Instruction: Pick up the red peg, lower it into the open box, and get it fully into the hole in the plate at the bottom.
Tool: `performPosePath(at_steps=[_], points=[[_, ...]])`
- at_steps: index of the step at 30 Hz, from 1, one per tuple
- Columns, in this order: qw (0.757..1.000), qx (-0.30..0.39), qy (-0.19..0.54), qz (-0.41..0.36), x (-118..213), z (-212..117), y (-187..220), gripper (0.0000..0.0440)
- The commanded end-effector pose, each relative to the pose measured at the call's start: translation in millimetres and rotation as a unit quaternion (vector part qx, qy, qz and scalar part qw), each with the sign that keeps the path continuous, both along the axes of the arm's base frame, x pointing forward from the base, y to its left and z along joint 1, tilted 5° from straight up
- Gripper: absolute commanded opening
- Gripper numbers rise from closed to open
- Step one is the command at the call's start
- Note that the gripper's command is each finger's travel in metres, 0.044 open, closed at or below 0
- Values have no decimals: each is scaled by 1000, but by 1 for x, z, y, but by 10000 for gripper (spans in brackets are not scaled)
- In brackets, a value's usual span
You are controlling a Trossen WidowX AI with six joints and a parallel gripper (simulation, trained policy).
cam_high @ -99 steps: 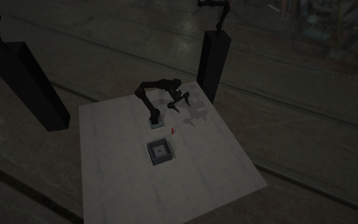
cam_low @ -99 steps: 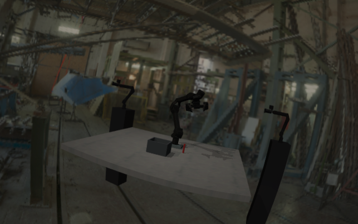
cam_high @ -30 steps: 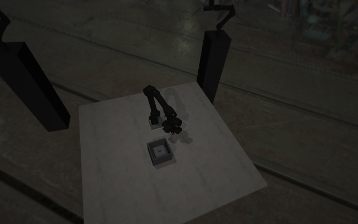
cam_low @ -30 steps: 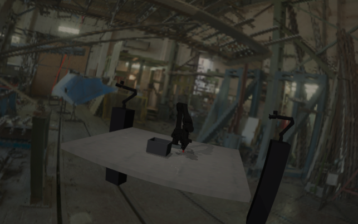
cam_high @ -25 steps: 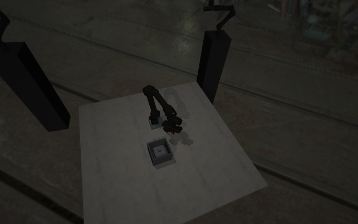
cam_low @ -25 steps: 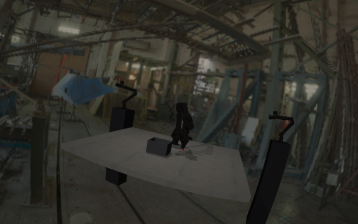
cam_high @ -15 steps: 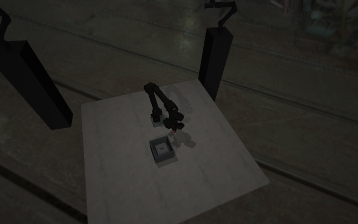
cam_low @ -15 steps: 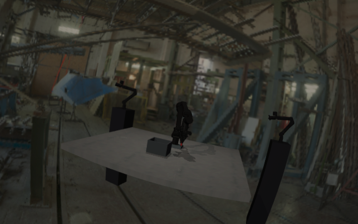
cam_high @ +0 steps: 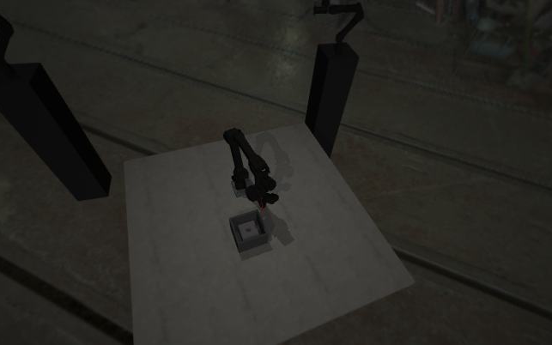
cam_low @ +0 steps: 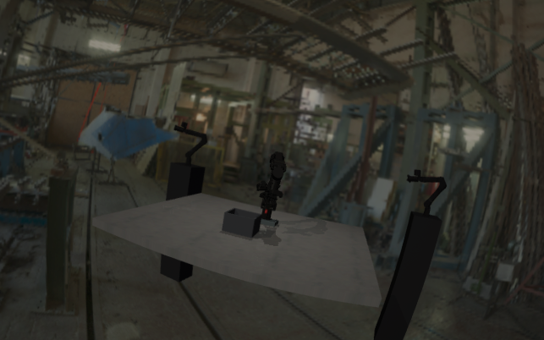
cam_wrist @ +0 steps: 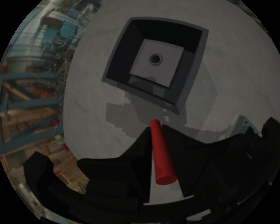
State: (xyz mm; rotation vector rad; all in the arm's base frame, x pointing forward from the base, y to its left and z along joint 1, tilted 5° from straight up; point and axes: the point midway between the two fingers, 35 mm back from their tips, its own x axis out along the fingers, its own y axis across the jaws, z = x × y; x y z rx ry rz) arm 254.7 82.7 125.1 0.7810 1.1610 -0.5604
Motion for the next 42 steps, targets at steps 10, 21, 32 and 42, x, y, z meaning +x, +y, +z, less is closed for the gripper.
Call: performPosePath(at_steps=[10,21,32,42], points=[[999,-17,-11,-43,33,1,-42,0],[997,-17,-6,-75,54,-11,-72,4],[996,-8,19,-87,66,-32,-88,16],[996,-15,51,-77,72,-59,-95,109]])
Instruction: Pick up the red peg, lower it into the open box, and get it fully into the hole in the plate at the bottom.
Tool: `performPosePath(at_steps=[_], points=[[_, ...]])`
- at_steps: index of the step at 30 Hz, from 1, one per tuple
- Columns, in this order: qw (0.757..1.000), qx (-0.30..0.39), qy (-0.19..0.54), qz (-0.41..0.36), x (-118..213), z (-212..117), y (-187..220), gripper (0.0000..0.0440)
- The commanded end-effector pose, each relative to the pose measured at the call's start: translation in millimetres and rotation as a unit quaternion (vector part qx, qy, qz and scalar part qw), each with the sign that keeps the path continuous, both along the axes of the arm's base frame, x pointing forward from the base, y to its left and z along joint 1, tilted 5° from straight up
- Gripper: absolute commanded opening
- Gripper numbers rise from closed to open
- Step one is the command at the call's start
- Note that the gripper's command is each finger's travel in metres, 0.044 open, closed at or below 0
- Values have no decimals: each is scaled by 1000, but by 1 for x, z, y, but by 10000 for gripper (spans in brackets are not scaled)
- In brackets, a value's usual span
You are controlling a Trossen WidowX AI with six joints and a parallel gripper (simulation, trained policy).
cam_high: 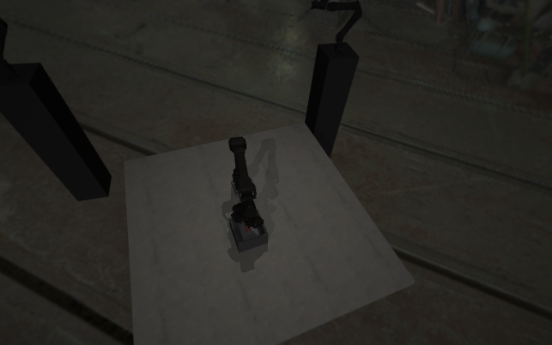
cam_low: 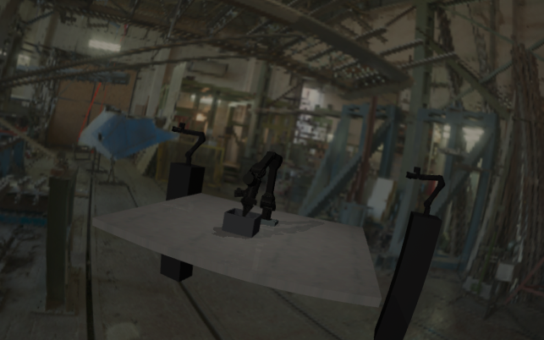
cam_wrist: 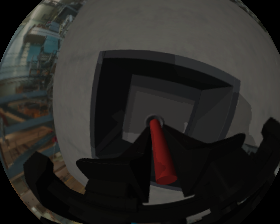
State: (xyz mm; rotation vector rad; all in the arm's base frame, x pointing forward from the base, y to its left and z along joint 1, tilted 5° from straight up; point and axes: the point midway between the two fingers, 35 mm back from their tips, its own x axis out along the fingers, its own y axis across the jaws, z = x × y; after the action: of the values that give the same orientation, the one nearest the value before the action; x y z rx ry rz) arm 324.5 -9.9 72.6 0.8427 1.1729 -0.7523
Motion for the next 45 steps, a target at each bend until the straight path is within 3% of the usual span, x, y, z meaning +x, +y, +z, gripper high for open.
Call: performPosePath(at_steps=[1,8,11,22,36,45], points=[[1000,-3,11,9,3,-8,-3,132],[1000,-9,26,14,11,-10,-9,153],[1000,-9,22,18,20,-9,-12,184],[1000,-19,6,24,51,-3,-30,440],[997,-51,-49,1,85,20,-66,440],[997,-53,-53,0,86,22,-68,440]])
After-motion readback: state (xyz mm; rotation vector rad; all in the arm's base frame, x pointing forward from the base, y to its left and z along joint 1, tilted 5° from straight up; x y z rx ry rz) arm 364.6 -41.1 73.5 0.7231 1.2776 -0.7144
